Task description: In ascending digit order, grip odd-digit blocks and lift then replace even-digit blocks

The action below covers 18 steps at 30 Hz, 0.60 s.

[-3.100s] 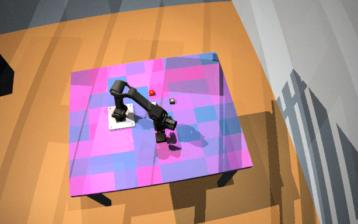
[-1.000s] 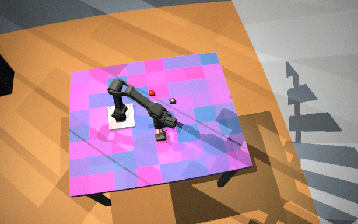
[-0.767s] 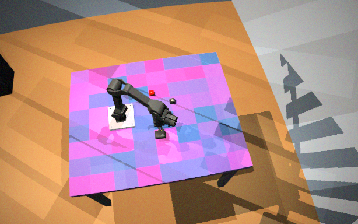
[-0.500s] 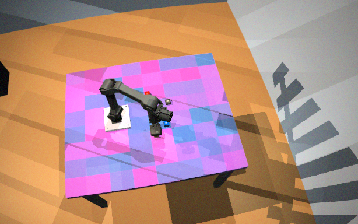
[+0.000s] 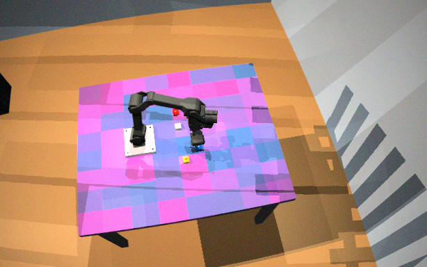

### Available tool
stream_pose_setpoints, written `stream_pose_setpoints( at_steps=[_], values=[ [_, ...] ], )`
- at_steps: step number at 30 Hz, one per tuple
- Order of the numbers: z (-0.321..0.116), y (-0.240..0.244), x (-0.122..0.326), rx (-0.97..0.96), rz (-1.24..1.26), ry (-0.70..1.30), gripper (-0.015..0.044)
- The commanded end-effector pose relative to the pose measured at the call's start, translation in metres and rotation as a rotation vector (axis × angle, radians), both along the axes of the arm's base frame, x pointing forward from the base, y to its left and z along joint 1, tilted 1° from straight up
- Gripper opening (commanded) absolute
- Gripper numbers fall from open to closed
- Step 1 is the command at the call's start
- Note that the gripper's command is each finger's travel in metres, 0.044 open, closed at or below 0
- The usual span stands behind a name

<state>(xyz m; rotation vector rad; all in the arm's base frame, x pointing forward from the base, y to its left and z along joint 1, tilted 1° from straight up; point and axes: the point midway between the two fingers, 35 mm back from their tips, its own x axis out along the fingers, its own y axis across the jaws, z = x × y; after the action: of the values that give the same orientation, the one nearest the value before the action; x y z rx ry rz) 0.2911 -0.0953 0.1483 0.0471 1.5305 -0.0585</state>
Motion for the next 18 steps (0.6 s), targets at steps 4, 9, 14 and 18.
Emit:
stream_pose_setpoints(
  at_steps=[4,9,14,18],
  values=[
    [0.003,0.090,0.045,0.009,-0.002,-0.006,0.0120],
    [0.004,0.143,0.057,0.021,-0.013,-0.004,0.0120],
    [-0.004,0.144,0.058,0.021,-0.012,-0.005,0.0172],
    [-0.057,0.144,0.062,0.020,-0.009,-0.007,0.0278]
  ],
)
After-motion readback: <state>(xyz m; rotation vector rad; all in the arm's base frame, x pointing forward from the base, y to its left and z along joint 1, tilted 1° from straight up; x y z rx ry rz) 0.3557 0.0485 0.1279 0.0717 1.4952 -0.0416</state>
